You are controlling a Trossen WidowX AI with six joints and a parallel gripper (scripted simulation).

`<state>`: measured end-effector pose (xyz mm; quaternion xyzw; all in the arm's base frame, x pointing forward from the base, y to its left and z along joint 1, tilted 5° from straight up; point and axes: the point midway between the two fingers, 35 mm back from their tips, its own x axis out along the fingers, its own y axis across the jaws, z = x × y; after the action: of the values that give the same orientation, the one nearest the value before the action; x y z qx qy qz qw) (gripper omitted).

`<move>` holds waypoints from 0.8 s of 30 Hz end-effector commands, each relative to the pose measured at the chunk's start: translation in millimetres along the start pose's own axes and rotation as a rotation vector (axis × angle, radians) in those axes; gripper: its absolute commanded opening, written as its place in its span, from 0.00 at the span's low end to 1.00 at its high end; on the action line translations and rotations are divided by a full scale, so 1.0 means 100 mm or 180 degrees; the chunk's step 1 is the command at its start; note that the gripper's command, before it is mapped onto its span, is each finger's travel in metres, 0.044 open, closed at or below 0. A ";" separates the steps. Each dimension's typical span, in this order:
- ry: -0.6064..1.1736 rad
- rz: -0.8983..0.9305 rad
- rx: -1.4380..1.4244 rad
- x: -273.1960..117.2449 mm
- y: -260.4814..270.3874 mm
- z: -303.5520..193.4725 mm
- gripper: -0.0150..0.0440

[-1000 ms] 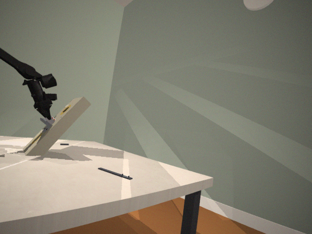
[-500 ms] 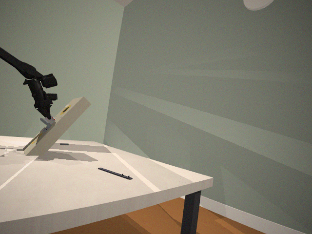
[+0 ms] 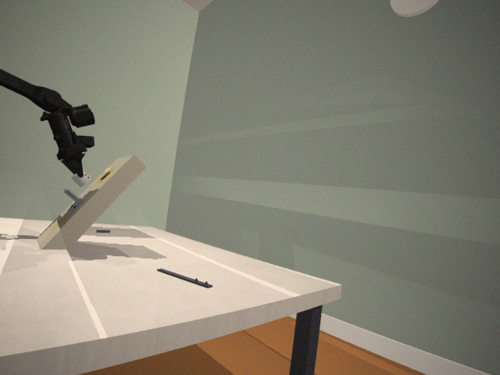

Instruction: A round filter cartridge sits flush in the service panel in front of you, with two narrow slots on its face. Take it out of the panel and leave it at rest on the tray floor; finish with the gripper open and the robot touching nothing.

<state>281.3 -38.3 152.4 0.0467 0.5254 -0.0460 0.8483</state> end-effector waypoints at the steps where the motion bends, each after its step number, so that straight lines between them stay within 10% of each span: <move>1: -0.0073 0.0011 -0.0020 -0.24 0.01 0.06 0.25; 24: -0.0041 -0.0008 -0.0032 -0.47 -0.55 0.05 0.25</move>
<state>256.8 -84.0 194.7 0.0432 0.5244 -0.0476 0.8491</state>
